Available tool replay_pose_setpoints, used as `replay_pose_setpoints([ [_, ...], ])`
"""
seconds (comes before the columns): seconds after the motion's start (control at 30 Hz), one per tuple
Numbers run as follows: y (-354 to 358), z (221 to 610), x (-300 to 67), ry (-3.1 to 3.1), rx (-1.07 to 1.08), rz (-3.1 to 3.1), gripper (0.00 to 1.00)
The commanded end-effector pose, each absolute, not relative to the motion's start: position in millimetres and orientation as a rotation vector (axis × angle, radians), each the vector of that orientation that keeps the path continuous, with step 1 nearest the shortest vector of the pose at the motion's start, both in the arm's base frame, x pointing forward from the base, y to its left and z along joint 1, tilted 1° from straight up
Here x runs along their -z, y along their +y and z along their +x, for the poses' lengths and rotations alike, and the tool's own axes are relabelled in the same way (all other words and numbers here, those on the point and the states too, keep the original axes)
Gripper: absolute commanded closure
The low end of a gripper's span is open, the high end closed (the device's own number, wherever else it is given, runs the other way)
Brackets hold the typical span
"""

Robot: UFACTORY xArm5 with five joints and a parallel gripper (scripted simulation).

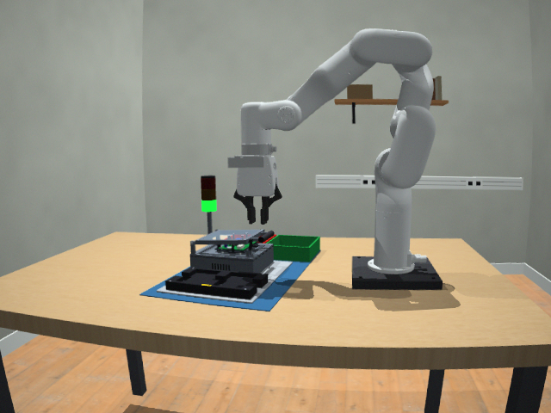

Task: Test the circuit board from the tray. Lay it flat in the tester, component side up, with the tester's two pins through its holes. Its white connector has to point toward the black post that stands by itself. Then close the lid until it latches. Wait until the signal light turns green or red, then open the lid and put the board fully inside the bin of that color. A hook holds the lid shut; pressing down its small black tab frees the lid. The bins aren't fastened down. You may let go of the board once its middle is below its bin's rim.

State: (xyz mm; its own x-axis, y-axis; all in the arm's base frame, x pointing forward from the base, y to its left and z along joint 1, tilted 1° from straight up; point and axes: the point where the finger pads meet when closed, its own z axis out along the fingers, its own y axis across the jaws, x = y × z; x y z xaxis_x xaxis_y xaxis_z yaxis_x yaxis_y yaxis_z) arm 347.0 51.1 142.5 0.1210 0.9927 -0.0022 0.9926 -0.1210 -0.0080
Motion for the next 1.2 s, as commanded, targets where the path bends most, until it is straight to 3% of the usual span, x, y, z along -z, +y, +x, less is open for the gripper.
replay_pose_setpoints([
  [0.0, 51.3, 348.1, -143.7, -2.081, -0.006, -2.35, 0.72],
  [1.17, -12.6, 338.6, -143.1, -2.08, -0.008, -2.349, 0.72],
])
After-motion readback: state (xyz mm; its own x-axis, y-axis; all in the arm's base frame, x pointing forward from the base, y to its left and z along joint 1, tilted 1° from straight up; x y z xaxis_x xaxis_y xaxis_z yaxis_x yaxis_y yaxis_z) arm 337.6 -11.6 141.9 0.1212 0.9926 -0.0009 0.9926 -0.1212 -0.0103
